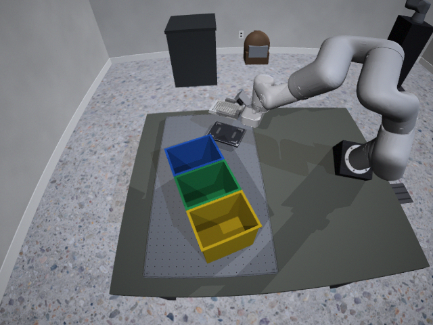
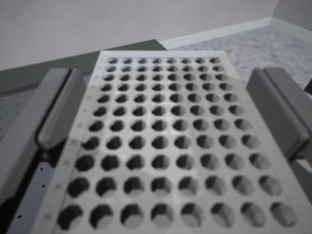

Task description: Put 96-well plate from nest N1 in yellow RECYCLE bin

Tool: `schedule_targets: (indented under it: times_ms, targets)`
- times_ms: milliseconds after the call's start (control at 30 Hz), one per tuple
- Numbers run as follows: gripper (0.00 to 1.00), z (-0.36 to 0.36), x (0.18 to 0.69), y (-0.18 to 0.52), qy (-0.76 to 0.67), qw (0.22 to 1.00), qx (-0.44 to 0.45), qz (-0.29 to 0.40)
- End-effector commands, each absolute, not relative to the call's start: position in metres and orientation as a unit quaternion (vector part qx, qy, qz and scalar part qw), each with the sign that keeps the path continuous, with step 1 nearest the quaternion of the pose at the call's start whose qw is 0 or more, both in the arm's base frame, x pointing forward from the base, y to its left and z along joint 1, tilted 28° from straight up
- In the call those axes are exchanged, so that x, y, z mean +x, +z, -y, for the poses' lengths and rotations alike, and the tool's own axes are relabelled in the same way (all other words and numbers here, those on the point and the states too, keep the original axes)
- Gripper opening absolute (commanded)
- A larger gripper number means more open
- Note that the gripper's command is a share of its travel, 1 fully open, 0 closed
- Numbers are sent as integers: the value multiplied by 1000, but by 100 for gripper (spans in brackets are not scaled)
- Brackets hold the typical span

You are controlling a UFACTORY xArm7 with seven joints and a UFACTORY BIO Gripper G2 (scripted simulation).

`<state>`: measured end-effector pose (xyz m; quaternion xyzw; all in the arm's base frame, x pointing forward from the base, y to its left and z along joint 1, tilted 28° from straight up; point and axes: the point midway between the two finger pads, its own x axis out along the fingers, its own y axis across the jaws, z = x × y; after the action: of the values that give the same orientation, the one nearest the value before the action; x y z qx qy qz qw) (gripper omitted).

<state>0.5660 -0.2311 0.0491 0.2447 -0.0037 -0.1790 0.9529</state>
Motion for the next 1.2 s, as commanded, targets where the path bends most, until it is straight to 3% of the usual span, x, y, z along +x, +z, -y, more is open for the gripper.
schedule_targets:
  times_ms: [0,1167]
  targets:
    - [0,236,566,57,-180,953,244,6]
    - [0,260,561,101,-180,953,244,6]
